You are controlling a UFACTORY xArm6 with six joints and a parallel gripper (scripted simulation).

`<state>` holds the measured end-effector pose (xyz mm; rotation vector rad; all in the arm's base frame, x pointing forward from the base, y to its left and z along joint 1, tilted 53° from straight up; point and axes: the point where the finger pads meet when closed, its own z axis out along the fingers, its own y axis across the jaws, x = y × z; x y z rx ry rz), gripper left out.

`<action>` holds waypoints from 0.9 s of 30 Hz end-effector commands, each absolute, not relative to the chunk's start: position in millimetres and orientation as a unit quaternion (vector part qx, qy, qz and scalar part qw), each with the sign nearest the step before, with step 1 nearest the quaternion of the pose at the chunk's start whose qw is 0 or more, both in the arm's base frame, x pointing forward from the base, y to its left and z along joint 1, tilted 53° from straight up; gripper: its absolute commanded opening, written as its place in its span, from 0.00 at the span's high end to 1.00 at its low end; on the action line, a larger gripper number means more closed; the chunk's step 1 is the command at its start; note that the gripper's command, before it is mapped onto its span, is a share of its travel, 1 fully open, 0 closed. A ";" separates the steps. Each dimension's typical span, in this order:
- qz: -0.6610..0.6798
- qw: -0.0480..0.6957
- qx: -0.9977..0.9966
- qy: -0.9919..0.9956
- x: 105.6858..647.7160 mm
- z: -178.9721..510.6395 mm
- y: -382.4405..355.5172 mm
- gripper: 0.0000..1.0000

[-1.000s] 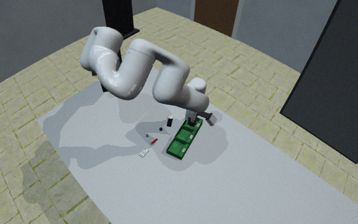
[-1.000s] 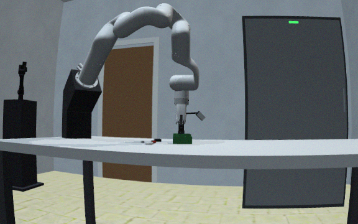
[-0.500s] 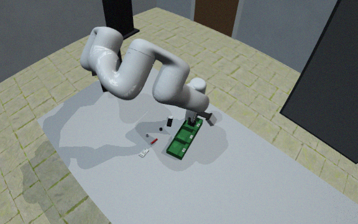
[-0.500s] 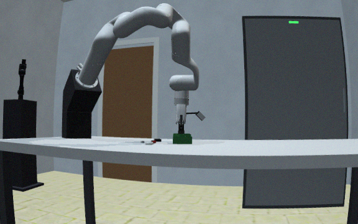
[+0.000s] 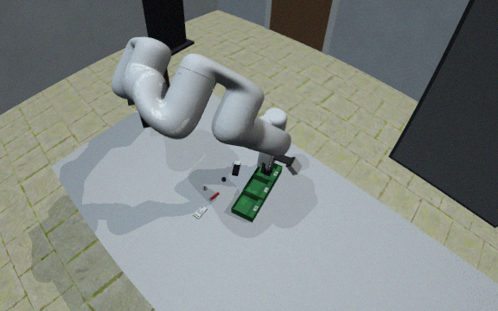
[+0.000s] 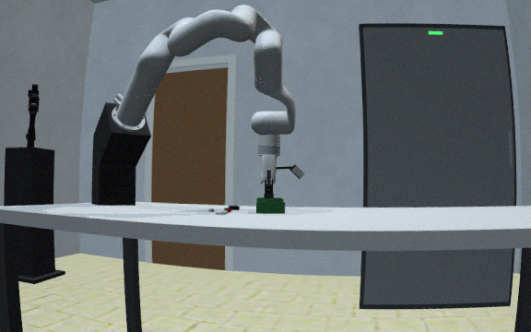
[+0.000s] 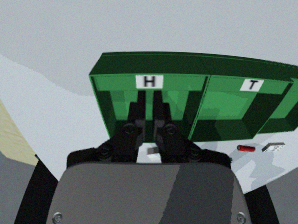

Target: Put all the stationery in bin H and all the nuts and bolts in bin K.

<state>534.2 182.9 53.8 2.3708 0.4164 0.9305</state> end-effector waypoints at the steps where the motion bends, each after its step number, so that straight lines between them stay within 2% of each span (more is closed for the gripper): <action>1: 0.347 0.276 0.883 0.155 534.3 54.6 184.0 0.93; 27: 0.347 0.276 0.883 0.155 517.6 69.1 193.1 0.93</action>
